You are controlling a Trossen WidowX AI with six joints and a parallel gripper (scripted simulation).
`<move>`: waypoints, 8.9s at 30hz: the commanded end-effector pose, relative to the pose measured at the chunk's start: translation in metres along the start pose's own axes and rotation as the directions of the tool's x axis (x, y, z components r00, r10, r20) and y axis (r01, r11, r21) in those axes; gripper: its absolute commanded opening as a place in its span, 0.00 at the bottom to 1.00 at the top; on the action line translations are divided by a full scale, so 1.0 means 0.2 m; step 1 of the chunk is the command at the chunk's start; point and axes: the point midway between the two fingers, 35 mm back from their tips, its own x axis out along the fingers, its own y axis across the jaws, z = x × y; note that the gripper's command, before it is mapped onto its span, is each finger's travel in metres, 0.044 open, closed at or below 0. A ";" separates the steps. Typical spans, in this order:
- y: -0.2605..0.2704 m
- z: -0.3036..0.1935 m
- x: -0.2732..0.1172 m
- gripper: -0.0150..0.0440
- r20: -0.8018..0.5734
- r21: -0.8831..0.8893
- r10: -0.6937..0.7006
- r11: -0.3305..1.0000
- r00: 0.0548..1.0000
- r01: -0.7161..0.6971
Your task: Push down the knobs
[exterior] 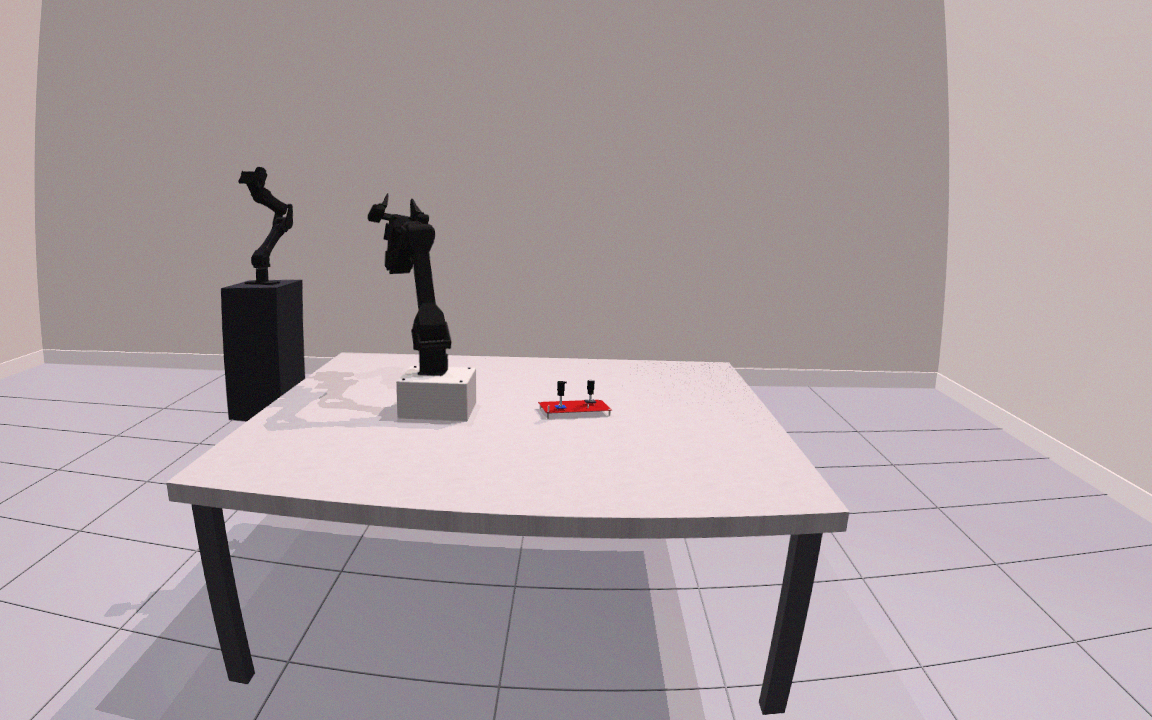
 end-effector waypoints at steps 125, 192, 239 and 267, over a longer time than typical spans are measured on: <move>2.20 -1.78 -2.59 0.25 0.303 0.772 0.684 -0.585 -0.664 -0.251; 1.50 -1.89 -3.29 0.25 0.536 0.844 0.246 -0.135 -0.808 0.519; 1.50 -1.88 -3.31 0.25 0.536 0.844 0.246 -0.135 -0.808 0.519; 1.52 -1.84 -3.37 0.25 0.536 0.844 0.246 -0.135 -0.808 0.519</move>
